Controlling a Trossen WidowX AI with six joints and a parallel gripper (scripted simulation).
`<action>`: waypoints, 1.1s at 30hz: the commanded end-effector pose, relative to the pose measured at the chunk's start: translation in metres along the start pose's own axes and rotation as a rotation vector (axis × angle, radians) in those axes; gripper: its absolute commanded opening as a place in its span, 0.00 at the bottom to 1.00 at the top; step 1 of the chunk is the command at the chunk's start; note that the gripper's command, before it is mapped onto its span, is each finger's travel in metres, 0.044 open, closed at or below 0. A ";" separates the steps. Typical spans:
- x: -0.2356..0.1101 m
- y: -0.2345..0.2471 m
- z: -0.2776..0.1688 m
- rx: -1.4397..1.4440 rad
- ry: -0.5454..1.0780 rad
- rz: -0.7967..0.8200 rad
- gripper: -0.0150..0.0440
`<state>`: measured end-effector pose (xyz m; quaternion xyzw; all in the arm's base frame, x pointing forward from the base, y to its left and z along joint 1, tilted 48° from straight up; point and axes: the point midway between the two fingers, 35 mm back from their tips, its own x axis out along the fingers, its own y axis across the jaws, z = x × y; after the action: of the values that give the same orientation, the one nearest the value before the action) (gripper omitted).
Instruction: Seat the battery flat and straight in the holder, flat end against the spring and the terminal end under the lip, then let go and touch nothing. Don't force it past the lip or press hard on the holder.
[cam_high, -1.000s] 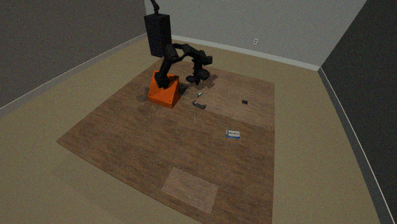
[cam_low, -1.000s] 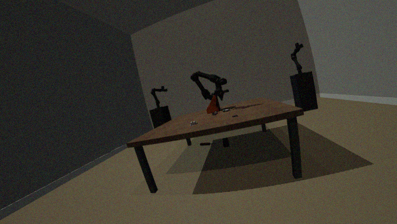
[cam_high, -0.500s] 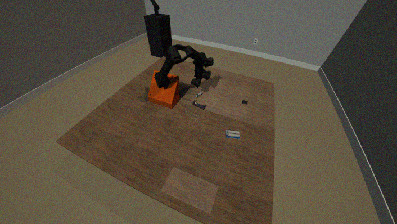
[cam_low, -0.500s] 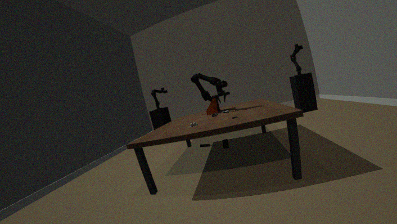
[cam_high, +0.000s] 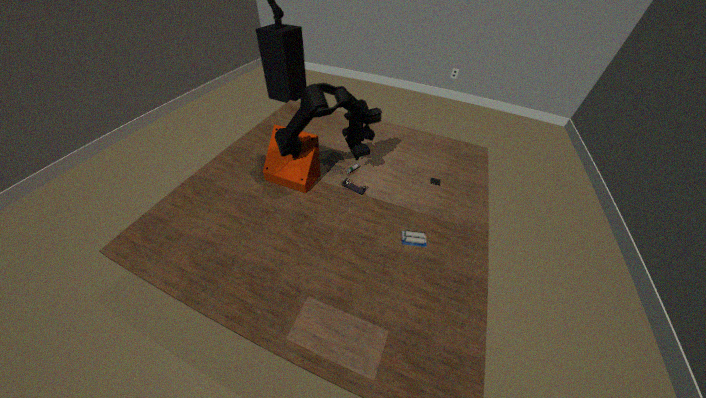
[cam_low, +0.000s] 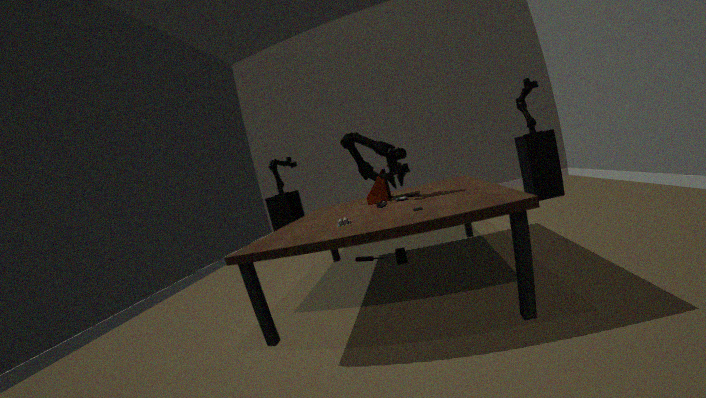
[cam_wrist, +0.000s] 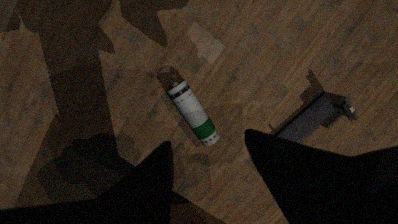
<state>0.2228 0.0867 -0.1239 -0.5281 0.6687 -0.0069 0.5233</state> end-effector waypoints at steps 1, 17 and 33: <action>0.027 0.004 -0.004 -0.437 0.033 0.001 0.64; 0.028 0.004 -0.004 -0.437 0.033 0.002 0.64; 0.054 0.004 -0.005 -0.437 0.033 0.006 0.64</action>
<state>0.2258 0.0559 -0.1567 -0.6259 0.6604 0.1308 0.3937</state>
